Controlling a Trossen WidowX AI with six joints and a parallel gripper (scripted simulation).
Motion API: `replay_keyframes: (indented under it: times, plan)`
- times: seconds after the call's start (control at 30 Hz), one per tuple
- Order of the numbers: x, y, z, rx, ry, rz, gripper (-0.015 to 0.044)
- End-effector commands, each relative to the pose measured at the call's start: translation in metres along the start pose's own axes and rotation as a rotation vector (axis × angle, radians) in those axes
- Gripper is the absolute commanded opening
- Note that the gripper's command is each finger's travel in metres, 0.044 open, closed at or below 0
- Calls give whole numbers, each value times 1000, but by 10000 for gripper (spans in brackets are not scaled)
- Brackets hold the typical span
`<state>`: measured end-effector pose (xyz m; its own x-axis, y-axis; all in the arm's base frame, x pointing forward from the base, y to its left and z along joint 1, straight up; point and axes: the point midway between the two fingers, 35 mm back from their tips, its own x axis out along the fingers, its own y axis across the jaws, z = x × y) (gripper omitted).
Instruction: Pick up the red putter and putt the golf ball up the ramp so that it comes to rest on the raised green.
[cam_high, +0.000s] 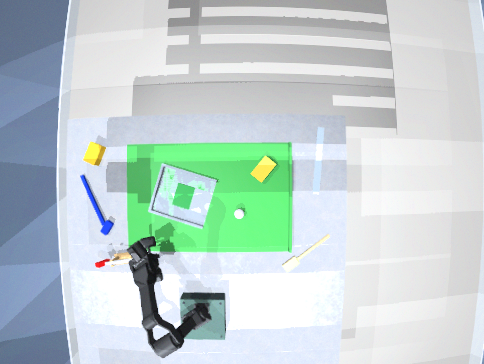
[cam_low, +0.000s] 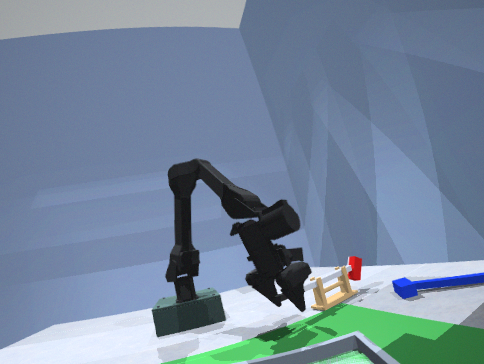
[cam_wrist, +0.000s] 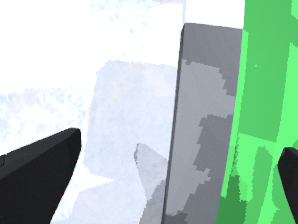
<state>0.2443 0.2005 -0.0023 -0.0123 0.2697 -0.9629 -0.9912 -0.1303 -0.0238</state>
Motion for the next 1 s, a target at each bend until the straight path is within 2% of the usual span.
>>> replay_keyframes:
  times: [0.0, 0.43, 0.53, 0.73, 0.97]
  plan:
    - [-1, 0, 0, 0, -1, -1, 361]
    - [-1, 0, 0, 0, -1, -1, 20]
    - [-1, 0, 0, 0, -1, -1, 0]
    - [-7, -1, 3, 0, -1, -1, 0]
    - [-50, -5, 16, 0, -1, -1, 0]
